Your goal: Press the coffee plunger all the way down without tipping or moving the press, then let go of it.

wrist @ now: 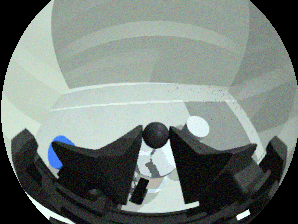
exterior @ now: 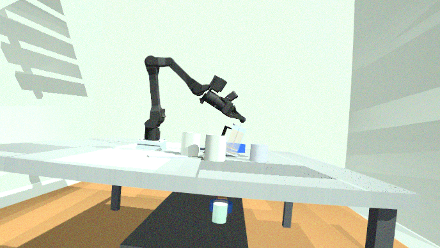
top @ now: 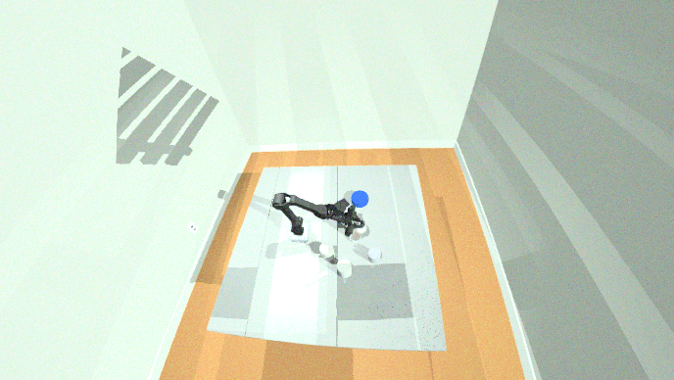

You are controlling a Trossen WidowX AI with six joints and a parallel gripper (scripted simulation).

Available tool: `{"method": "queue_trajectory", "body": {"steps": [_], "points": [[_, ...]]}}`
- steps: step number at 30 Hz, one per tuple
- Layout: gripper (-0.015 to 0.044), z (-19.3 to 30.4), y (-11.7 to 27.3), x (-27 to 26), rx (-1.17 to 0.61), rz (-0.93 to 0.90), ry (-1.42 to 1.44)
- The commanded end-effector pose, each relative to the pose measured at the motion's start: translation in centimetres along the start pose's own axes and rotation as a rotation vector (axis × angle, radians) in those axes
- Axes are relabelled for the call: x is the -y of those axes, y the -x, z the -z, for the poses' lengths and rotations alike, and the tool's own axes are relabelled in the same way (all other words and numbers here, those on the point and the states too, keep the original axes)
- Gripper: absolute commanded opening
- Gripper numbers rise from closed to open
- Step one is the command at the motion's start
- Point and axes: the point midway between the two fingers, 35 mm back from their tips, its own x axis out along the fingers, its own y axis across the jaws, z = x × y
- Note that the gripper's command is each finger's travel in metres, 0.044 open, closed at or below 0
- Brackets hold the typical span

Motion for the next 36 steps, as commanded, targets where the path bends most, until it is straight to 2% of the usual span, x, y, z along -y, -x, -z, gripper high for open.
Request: {"method": "queue_trajectory", "body": {"steps": [1,30,36], "points": [[0.0117,0.58,-0.29,0.0,-0.02,0.0,0.006],[0.0117,-0.06,-0.19,0.0,-0.003,0.0,0.0],[0.0275,-0.06,-0.19,0.0,-0.003,0.0,0.0]]}}
